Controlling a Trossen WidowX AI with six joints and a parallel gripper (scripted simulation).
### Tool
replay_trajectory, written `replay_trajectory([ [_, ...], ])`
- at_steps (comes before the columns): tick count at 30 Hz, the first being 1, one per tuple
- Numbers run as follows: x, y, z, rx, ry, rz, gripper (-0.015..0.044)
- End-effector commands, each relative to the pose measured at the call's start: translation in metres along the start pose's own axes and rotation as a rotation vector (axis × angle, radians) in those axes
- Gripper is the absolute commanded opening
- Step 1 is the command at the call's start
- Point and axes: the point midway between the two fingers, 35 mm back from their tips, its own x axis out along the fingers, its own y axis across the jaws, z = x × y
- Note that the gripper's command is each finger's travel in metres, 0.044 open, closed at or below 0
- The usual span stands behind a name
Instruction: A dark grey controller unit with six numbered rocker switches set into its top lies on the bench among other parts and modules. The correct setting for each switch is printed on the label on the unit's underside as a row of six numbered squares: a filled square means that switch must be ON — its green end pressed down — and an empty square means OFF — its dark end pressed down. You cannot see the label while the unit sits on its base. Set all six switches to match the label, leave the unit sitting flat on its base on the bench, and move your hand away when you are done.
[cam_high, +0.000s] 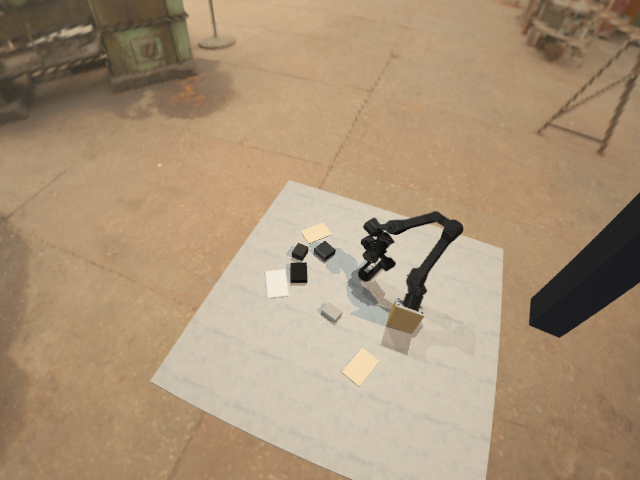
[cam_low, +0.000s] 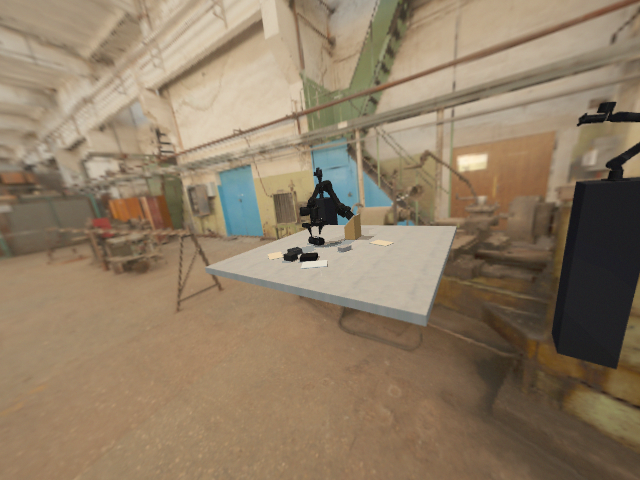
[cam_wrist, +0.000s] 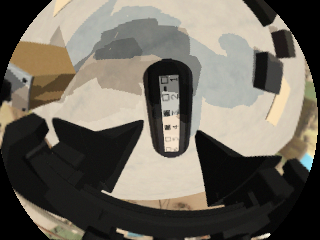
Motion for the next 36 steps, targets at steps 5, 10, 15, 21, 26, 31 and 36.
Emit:
replay_trajectory([
  [5, -0.015, 0.008, -0.007, 0.640, -0.057, -0.155, 0.0099],
  [10, -0.023, 0.014, -0.010, 1.045, -0.140, -0.238, 0.0000],
  [15, -0.029, 0.020, -0.013, 1.430, -0.254, -0.300, 0.0000],
  [21, -0.030, 0.020, -0.013, 1.482, -0.272, -0.307, 0.0000],
  [26, -0.030, 0.020, -0.013, 1.482, -0.272, -0.307, 0.0000],
  [31, -0.030, 0.020, -0.013, 1.482, -0.272, -0.307, 0.0000],
  [36, -0.030, 0.020, -0.013, 1.482, -0.272, -0.307, 0.0000],
])
